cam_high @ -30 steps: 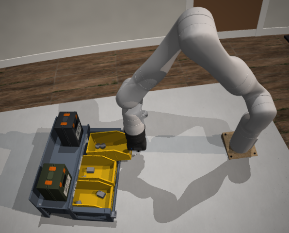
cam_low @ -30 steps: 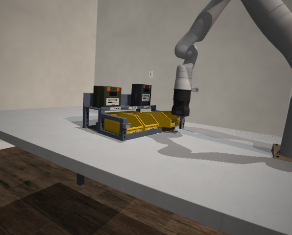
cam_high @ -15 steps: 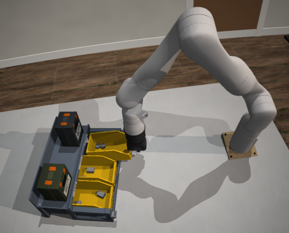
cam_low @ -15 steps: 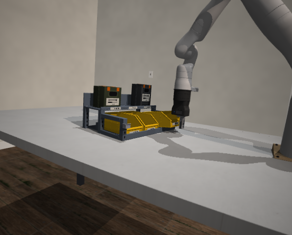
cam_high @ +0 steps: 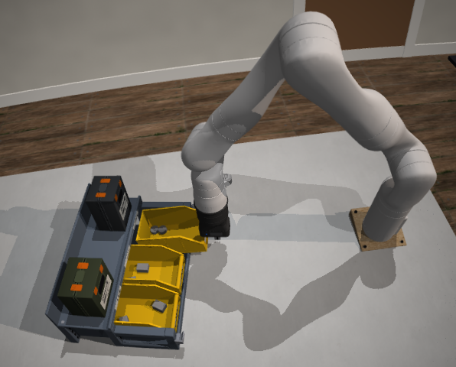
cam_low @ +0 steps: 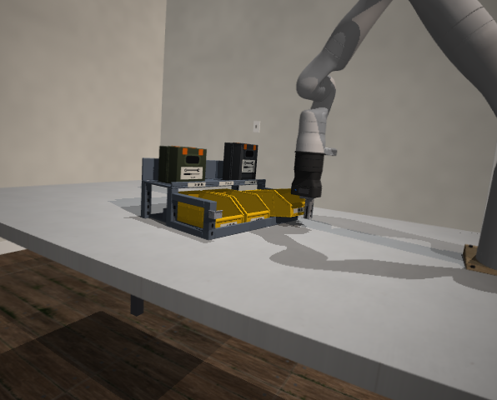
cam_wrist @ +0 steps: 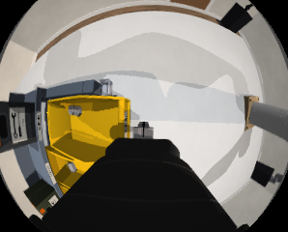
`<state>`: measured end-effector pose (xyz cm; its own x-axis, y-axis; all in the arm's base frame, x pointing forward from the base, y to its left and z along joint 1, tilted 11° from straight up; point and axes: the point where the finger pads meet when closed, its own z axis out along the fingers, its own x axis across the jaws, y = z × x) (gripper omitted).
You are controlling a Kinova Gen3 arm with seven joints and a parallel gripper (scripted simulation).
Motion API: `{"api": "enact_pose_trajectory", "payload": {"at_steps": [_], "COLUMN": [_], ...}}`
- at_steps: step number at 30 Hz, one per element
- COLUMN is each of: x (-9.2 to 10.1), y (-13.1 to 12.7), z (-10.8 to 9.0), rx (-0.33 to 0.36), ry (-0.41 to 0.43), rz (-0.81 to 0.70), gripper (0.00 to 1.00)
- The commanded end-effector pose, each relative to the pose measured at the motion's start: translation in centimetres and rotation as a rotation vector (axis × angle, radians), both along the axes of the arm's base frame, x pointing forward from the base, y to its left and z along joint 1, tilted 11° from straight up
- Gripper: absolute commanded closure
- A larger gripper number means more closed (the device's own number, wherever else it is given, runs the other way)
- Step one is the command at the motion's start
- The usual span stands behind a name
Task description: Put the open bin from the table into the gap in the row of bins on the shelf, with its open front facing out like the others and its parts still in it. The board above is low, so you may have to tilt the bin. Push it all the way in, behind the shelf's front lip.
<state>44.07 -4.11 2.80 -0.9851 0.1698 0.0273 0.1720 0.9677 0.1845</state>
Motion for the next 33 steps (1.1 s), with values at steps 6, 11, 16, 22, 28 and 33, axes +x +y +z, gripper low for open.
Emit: {"api": "enact_pose_trajectory", "payload": {"at_steps": [6,11,16,22,28,33], "x": [0.6,1.1,1.4,1.5,1.5,1.5], "y": [-0.1,-0.2,-0.3,-0.3,-0.3,-0.3], "z": [0.0,0.1,0.1,0.1,0.1,0.1], "rx": [-0.001,-0.001,-0.001,-0.001,-0.001,-0.001], "ry": [-0.002,-0.002,-0.002,-0.002,-0.002,-0.002], "rz": [0.0,0.0,0.0,0.0,0.0,0.0], "gripper": [1.0,1.0,1.0,1.0,1.0,1.0]}}
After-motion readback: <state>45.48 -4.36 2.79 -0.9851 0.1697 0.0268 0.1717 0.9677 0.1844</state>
